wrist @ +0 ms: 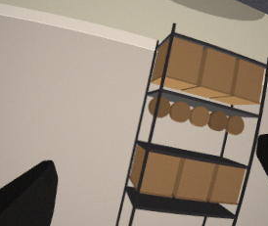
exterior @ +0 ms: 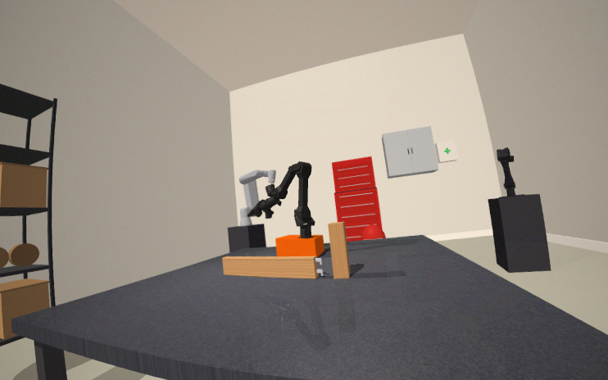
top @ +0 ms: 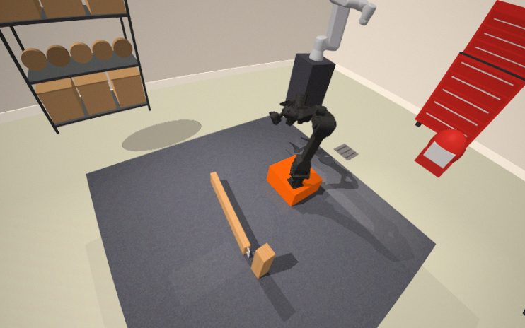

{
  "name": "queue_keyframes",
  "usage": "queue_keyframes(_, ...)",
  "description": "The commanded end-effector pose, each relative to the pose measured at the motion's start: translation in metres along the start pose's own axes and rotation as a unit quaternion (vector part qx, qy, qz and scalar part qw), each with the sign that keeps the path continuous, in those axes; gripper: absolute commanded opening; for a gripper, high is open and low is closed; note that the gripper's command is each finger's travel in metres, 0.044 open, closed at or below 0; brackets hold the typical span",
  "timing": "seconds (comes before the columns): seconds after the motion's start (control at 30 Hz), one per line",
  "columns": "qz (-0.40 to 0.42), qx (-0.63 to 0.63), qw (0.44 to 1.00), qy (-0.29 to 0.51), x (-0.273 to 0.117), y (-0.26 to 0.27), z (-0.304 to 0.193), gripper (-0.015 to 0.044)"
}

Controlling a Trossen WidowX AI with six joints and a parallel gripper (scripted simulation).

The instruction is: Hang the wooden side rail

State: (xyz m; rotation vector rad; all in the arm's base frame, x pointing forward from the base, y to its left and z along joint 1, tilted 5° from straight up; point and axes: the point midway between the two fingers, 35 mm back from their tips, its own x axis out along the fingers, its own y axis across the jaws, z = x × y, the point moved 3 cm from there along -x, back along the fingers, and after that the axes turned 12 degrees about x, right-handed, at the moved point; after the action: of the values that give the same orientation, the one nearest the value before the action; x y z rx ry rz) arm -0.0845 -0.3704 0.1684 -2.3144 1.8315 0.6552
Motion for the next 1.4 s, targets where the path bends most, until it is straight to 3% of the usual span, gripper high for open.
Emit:
queue_keyframes(0.0,-0.049,-0.016,0.999,-0.009,0.013,-0.044,-0.007,0.044)
queue_keyframes(0.27,-0.145,-0.067,0.987,-0.019,0.025,-0.136,-0.022,0.044)
queue_keyframes(0.6,-0.249,-0.132,0.959,-0.032,0.011,-0.237,-0.025,0.044)
queue_keyframes(0.97,-0.381,-0.171,0.907,-0.051,-0.041,-0.344,-0.017,0.044)
queue_keyframes(1.37,-0.497,-0.233,0.833,-0.072,-0.127,-0.438,0.011,0.044)
